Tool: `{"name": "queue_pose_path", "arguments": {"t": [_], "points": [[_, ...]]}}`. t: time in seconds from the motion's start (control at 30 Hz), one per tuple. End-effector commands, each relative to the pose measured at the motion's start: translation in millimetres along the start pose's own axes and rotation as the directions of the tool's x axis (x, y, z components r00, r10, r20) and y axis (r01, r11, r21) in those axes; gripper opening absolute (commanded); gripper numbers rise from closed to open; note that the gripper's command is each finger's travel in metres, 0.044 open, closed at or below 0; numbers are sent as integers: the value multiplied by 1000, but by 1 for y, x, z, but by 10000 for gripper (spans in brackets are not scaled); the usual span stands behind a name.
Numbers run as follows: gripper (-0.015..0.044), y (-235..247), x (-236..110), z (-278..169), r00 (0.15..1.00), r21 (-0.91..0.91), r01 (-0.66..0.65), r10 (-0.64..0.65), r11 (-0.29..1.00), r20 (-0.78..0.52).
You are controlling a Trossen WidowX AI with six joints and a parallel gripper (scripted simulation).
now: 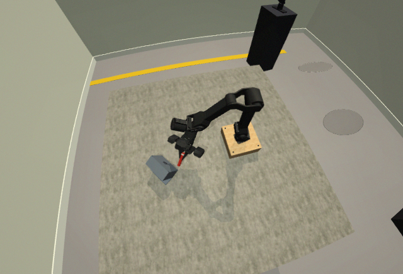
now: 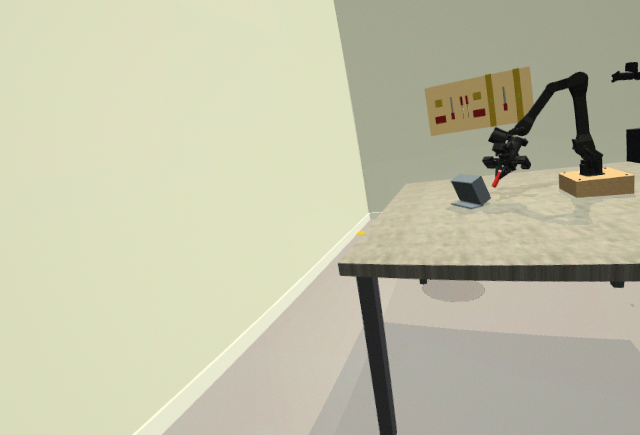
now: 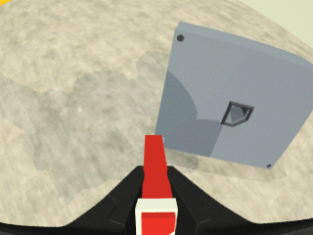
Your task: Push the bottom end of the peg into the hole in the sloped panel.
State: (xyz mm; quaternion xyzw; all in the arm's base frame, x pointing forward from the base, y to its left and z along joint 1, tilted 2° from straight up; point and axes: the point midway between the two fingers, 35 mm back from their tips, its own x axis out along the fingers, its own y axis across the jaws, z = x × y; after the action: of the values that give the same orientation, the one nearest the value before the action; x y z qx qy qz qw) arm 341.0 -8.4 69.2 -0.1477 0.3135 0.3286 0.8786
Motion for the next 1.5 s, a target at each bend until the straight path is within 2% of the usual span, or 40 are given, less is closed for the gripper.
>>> {"name": "queue_pose_path", "arguments": {"t": [0.0,1.47], "points": [[0,-2,-2,-4,1000,23,8,-8,1000,22],[0,-31,-38,-24,964,133,104,-133,986,231]]}}
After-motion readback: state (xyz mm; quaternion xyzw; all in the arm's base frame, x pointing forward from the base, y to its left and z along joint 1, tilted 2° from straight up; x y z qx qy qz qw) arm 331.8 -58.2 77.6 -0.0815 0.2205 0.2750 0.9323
